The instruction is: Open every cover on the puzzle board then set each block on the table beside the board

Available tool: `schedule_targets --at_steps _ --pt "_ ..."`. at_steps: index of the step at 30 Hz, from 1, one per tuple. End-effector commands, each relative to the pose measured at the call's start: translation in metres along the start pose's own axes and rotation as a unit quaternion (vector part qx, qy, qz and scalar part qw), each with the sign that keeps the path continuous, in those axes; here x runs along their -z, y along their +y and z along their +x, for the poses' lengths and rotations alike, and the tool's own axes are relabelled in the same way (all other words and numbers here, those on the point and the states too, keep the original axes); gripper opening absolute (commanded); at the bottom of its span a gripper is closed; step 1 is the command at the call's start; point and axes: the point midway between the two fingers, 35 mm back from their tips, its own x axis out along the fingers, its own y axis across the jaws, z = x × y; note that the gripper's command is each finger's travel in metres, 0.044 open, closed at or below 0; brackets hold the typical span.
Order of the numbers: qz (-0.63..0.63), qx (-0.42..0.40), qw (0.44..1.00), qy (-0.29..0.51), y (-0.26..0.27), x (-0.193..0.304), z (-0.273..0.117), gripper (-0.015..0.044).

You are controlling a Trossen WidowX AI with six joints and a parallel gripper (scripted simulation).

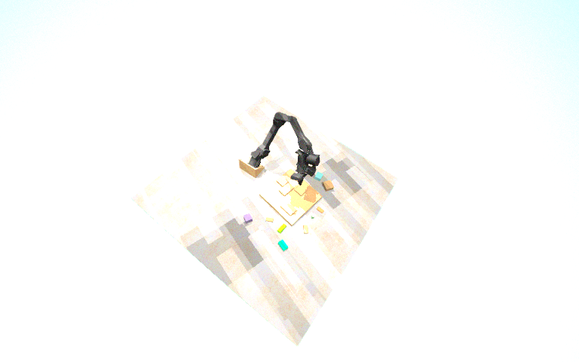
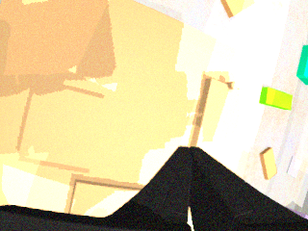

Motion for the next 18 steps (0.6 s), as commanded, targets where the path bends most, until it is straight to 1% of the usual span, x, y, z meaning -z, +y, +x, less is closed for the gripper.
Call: schedule_targets --at_steps 1,7,14,18 --pt "0.024 -0.051 0.998 0.041 0.013 0.011 0.010 0.0000" --pt "0.065 -0.120 0.986 0.099 0.032 0.028 0.020 0.0000" --pt "0.123 -0.199 0.958 0.165 0.055 0.043 0.025 0.0000" --pt "0.136 -0.214 0.951 0.178 0.059 0.046 0.025 0.0000"
